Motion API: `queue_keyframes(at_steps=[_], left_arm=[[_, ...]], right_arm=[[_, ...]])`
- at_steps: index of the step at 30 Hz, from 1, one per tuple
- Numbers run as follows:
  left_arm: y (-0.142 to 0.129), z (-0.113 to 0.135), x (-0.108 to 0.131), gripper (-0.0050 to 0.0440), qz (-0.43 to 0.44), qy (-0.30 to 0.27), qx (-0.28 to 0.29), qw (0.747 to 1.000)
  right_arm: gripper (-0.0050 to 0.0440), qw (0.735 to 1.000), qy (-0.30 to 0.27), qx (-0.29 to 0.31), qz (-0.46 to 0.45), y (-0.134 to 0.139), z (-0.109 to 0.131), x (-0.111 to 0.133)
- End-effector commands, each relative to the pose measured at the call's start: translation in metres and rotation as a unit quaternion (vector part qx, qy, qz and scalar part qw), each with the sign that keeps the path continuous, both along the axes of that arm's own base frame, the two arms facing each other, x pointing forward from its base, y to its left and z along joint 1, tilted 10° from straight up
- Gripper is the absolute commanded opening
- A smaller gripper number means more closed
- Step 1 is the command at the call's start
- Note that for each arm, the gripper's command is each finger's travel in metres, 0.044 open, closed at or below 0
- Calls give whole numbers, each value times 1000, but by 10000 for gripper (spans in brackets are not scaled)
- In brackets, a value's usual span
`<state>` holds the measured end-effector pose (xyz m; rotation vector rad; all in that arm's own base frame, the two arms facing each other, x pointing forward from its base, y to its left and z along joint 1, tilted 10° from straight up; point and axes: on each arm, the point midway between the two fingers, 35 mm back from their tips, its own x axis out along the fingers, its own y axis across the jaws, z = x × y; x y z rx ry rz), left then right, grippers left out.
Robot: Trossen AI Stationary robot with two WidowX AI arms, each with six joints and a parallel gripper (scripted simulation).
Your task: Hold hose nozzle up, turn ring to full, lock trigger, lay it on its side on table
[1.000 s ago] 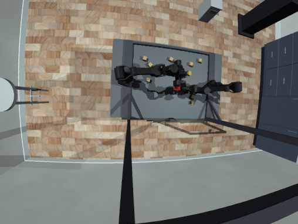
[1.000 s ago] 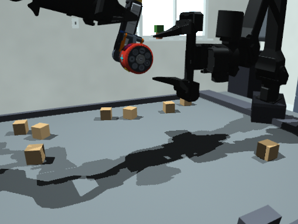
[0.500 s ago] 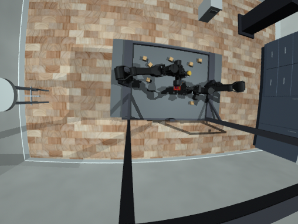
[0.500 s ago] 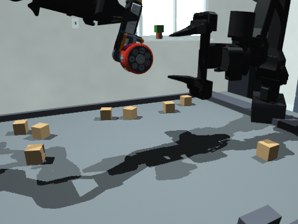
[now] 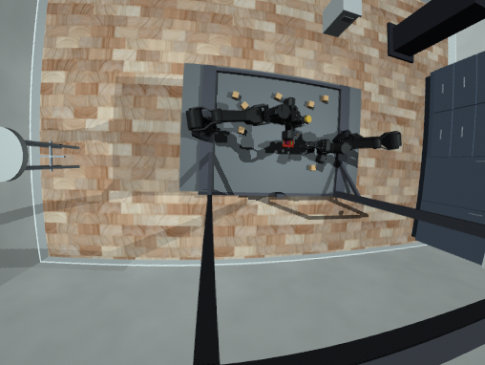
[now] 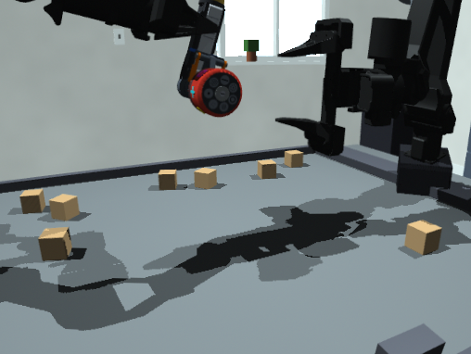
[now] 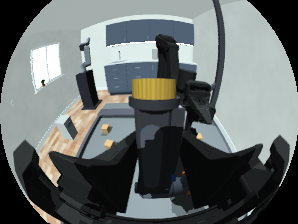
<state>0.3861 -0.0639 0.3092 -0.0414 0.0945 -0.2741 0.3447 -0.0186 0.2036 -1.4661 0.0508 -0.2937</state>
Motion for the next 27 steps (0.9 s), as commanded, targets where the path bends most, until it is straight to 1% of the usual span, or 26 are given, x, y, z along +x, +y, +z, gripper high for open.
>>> queue_keyframes(at_steps=[1,27], left_arm=[[1,18,-2,173,1,-24,-4,1000],[1,18,-2,173,1,-24,-4,1000]], right_arm=[[408,1000,-9,0,-2,-1,6,-1],[408,1000,-3,0,-3,-1,2,0]])
